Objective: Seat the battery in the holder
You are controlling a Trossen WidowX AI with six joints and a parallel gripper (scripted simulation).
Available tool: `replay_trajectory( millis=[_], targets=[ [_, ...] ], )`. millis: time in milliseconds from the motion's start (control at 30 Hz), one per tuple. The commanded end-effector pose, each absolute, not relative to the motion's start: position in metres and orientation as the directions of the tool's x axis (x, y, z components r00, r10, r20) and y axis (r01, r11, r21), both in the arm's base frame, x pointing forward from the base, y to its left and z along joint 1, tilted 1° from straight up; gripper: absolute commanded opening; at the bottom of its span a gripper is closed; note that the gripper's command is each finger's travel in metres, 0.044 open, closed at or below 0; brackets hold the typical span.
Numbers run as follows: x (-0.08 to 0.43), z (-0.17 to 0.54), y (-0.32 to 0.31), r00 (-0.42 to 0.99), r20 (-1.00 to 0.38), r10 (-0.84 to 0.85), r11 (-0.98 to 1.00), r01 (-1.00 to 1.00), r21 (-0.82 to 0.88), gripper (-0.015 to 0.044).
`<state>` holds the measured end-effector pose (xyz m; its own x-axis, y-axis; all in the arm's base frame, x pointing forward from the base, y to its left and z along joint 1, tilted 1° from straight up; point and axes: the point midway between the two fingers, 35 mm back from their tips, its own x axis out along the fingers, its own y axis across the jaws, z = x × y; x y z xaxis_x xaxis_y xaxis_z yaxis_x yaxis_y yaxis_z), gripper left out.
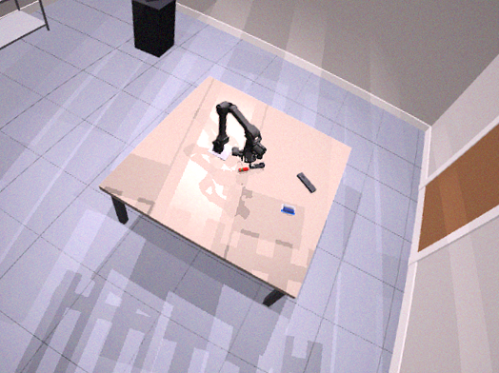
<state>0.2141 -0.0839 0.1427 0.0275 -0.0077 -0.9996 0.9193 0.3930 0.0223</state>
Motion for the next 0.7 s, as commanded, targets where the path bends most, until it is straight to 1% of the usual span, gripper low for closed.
replay_trajectory(
  millis=[0, 133, 267, 333, 667],
  targets=[
    [0.218, 0.118, -0.079, 0.012, -1.0, 0.0, -0.054, 0.998, 0.012, 0.0238],
    [0.221, 0.102, -0.075, 0.013, -1.0, 0.0, -0.41, 0.912, 0.011, 0.0238],
    [0.223, 0.087, -0.071, 0.013, -1.0, 0.001, -0.699, 0.715, 0.009, 0.0238],
    [0.224, 0.084, -0.07, 0.013, -1.0, 0.001, -0.741, 0.672, 0.008, 0.0238],
    [0.224, 0.084, -0.07, 0.013, -1.0, 0.001, -0.741, 0.672, 0.008, 0.0238]
  ],
)
